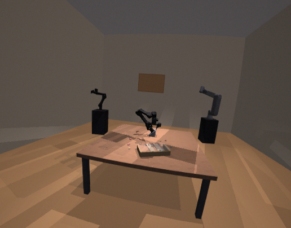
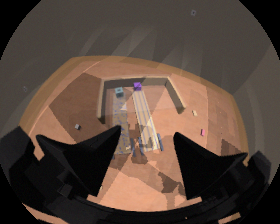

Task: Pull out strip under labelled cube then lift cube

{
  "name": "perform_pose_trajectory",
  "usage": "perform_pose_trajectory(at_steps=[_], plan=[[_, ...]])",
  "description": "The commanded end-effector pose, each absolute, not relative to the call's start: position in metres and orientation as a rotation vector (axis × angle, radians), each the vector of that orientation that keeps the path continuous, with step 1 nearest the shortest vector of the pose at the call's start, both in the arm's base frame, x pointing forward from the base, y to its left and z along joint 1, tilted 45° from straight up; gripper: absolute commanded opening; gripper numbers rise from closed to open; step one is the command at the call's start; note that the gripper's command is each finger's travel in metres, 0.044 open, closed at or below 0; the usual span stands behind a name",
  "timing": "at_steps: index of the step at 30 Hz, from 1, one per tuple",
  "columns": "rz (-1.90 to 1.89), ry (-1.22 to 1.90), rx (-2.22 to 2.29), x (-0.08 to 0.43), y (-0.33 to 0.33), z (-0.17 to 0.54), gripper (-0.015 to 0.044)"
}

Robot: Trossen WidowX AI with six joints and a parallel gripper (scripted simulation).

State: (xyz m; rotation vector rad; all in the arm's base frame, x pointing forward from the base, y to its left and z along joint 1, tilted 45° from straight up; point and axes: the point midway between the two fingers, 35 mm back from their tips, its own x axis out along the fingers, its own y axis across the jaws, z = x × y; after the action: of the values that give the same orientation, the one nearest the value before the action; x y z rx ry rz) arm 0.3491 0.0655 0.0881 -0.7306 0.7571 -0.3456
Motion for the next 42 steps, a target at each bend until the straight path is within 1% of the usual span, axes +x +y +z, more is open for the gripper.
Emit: perform_pose_trajectory(at_steps=[1, 10, 11, 15, 17, 42], plan=[[-0.345, 0.894, -0.747, 0.361, 0.064, 0.066, 0.0243], [-0.394, 1.377, -0.754, 0.373, 0.046, 0.004, 0.0006], [-0.406, 1.433, -0.751, 0.372, 0.043, -0.002, 0.0], [-0.462, 1.648, -0.733, 0.365, 0.032, -0.022, 0.0], [-0.472, 1.68, -0.73, 0.365, 0.029, -0.024, 0.0], [-0.473, 1.684, -0.729, 0.363, 0.005, -0.049, 0.0]])
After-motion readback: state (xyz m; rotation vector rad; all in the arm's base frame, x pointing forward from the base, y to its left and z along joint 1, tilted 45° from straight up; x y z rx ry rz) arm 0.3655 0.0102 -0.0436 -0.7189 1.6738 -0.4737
